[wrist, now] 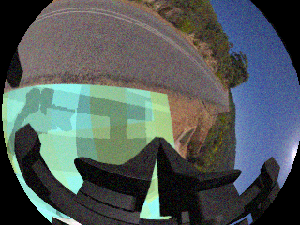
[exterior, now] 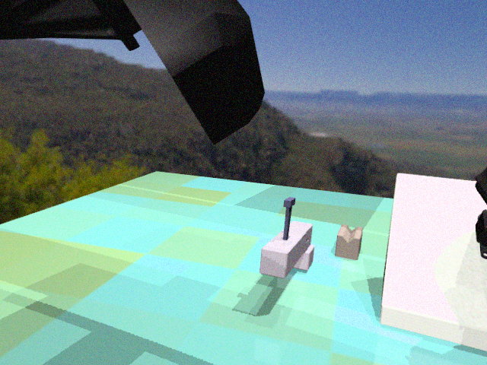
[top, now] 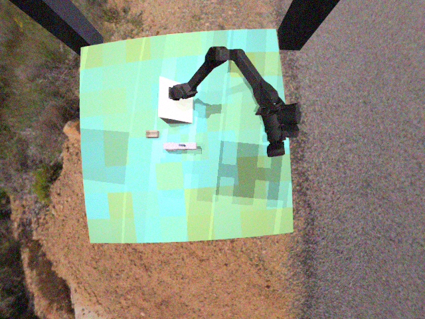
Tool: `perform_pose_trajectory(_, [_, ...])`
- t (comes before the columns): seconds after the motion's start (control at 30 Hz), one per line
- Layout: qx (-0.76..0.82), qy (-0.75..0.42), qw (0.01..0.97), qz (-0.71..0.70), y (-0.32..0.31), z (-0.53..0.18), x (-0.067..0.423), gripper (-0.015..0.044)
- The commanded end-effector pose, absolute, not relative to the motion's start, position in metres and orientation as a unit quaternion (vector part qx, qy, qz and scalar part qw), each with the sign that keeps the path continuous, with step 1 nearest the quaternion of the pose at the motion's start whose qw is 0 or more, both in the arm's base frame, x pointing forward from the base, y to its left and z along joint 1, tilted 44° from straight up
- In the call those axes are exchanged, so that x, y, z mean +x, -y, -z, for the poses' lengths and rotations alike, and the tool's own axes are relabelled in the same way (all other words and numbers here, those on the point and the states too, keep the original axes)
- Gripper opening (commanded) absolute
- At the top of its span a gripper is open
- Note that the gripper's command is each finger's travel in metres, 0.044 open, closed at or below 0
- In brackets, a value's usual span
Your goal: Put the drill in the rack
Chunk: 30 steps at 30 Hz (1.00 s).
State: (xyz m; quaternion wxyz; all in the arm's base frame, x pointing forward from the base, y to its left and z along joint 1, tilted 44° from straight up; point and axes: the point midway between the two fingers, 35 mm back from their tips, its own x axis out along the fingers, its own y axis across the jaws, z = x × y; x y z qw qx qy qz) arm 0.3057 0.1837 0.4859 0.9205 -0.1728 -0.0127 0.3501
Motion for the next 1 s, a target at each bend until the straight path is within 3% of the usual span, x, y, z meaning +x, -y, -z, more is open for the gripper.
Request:
perform_pose_trajectory(0.0, [-0.178, -0.082, 0.919, -0.341, -0.167, -0.428, 0.339, 0.0])
perform_pose_trajectory(0.23, [-0.146, -0.255, 0.901, -0.319, -0.117, -0.323, 0.375, 0.0])
perform_pose_trajectory(0.43, [-0.076, -0.402, 0.861, -0.302, -0.066, -0.234, 0.375, 0.0])
perform_pose_trajectory(0.73, [0.135, -0.593, 0.747, -0.268, 0.007, -0.121, 0.319, 0.0])
perform_pose_trajectory(0.97, [0.276, -0.644, 0.669, -0.249, 0.028, -0.088, 0.277, 0.0])
